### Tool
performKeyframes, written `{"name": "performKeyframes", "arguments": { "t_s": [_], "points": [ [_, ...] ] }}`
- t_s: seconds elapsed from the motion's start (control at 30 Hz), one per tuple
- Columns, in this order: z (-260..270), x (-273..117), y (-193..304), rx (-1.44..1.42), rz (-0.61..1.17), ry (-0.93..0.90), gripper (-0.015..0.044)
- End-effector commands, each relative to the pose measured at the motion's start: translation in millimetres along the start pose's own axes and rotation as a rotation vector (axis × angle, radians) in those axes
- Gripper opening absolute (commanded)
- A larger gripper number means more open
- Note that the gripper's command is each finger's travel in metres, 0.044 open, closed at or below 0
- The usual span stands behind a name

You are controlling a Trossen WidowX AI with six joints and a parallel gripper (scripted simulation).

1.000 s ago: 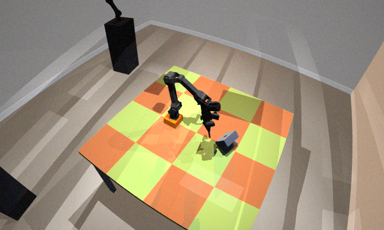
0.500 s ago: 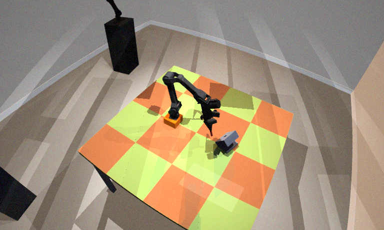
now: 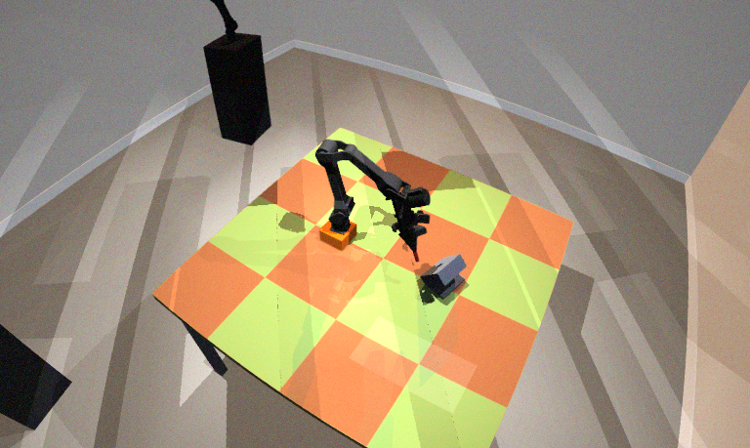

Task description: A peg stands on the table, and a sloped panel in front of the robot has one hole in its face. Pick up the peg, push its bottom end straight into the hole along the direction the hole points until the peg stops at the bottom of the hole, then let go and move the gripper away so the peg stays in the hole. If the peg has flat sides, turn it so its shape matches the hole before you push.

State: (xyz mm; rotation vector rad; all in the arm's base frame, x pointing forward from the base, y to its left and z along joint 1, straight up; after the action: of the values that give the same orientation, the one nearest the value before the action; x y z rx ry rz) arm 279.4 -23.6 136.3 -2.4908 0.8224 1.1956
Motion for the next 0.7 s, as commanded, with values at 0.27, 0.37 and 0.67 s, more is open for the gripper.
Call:
{"name": "performKeyframes", "arguments": {
  "t_s": [0.27,0.37,0.67],
  "points": [
    [5,-7,-10,-0.071,-0.031,0.061,0.0],
    [7,-9,-13,-0.087,-0.038,0.074,0.0],
    [12,-13,-20,-0.135,-0.061,0.113,0.0]
  ]
}}
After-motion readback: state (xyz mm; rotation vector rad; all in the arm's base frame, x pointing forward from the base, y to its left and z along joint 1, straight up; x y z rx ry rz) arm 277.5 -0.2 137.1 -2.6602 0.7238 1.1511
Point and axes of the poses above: the point midway between the two fingers, 35 mm back from their tips, its own x axis out along the fingers, its own z axis across the jaws, y = z × x, the point moved 5 cm from there along -x, back along the fingers, and after that the axes turned 10 degrees about -x, right-handed, at the moved point
